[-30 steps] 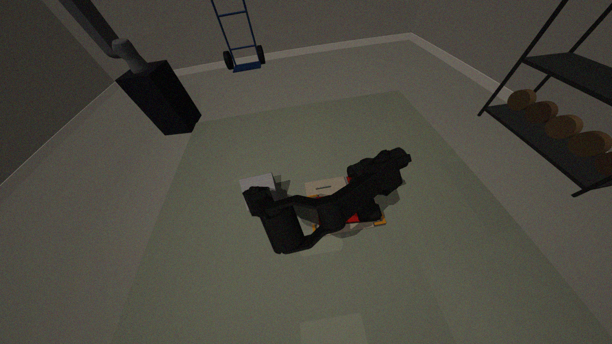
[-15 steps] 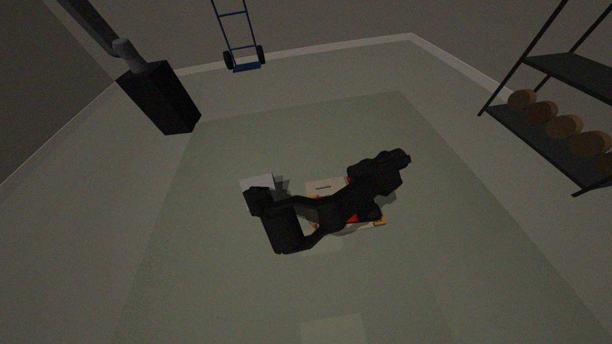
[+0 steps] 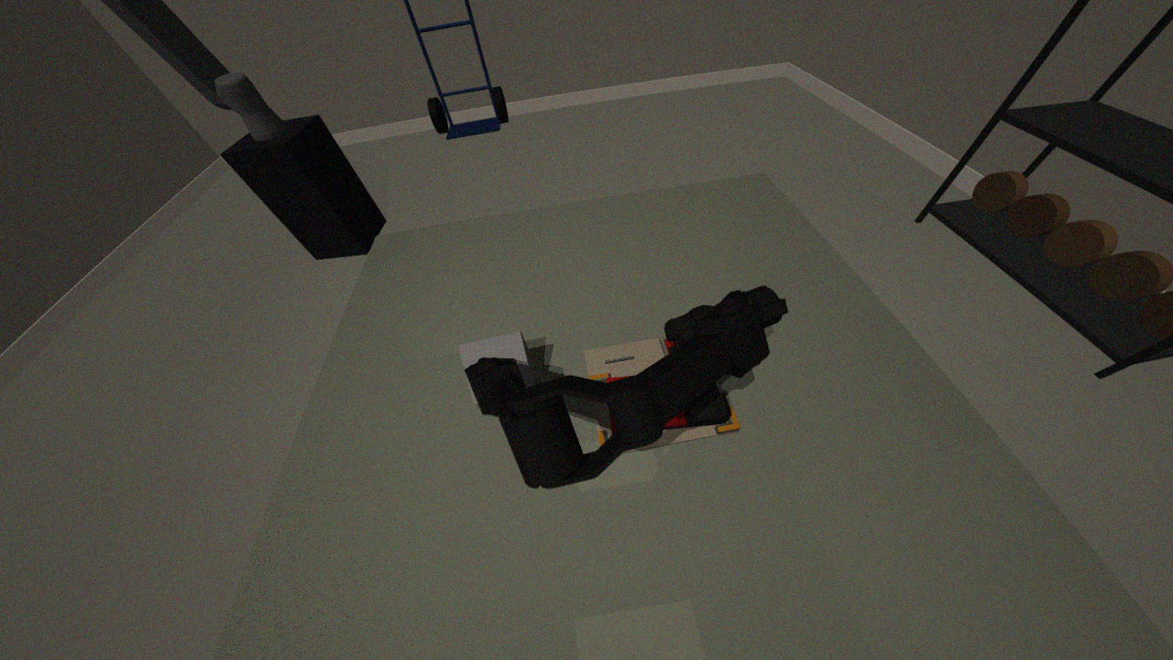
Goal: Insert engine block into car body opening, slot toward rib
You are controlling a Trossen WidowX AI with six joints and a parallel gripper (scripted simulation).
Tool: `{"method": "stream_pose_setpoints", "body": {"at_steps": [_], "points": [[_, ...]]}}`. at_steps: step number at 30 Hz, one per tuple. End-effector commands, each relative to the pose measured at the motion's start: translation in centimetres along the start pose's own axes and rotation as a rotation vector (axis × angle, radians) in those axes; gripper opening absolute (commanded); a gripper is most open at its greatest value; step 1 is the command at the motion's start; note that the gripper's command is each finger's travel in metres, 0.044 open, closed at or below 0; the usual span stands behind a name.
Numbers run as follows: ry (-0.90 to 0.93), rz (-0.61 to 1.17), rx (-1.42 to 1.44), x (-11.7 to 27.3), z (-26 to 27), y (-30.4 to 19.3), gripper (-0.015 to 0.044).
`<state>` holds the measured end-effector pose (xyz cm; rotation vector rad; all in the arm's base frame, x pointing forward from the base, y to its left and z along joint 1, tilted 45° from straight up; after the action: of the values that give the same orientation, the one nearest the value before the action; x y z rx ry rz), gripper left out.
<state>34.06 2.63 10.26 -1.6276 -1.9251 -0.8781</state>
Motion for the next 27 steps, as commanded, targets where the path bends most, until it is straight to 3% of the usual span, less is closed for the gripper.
{"method": "stream_pose_setpoints", "body": {"at_steps": [1, 27], "points": [[-0.006, -0.001, 0.006, -0.13, -0.06, -0.04, 0.0159], [-0.006, -0.001, 0.006, -0.49, -0.07, -0.05, 0.0159]]}}
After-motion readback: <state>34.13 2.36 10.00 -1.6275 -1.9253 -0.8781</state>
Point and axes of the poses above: the point midway between the two fingers, 35 mm back from their tips, its own x axis back along the fingers, its own z axis across the jaws, y = z × x, the point moved 1 cm from there along x, back along the fingers, and after that the axes turned 4 degrees about -x, right-handed, at the moved point
